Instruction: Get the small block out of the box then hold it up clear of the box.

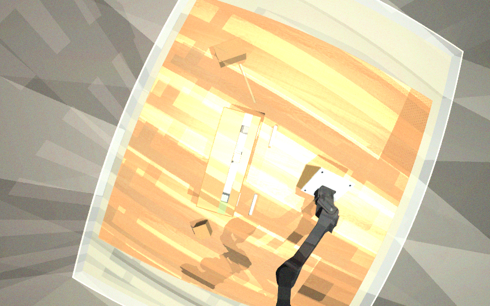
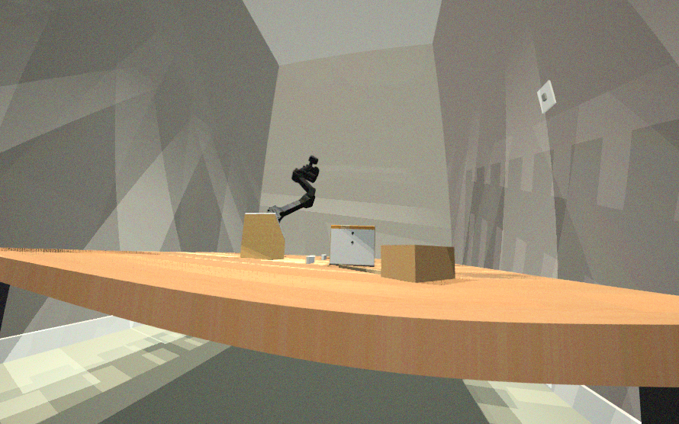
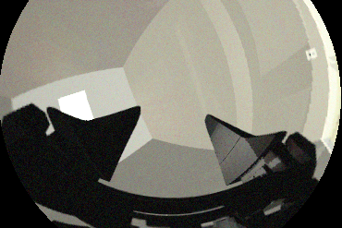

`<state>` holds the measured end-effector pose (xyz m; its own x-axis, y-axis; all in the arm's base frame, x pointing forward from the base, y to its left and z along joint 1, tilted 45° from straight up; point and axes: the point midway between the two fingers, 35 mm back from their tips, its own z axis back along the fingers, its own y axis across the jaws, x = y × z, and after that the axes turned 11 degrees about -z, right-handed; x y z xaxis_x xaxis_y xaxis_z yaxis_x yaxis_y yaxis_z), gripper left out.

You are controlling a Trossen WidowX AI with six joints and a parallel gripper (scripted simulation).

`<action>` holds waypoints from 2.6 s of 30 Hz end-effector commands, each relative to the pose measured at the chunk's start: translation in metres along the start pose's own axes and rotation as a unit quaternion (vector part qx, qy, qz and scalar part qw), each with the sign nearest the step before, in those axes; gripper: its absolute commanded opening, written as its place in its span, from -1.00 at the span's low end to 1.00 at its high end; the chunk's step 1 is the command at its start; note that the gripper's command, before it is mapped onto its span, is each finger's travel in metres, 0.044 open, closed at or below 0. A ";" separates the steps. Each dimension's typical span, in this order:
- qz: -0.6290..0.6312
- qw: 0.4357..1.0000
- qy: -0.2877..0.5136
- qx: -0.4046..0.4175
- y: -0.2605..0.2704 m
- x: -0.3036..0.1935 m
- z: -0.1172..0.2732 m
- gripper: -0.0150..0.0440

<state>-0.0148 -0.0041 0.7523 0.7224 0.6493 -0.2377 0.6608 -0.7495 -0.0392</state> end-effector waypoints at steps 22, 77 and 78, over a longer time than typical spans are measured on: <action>-0.082 0.935 0.339 0.060 0.097 -0.198 0.102 0.86; -0.330 0.287 -0.008 0.899 0.412 0.262 0.497 0.86; -0.330 0.268 -0.035 0.904 0.402 0.274 0.503 0.86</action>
<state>0.3404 -0.2305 0.2114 0.5910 0.6945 0.4104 -0.4301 0.7017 -0.5680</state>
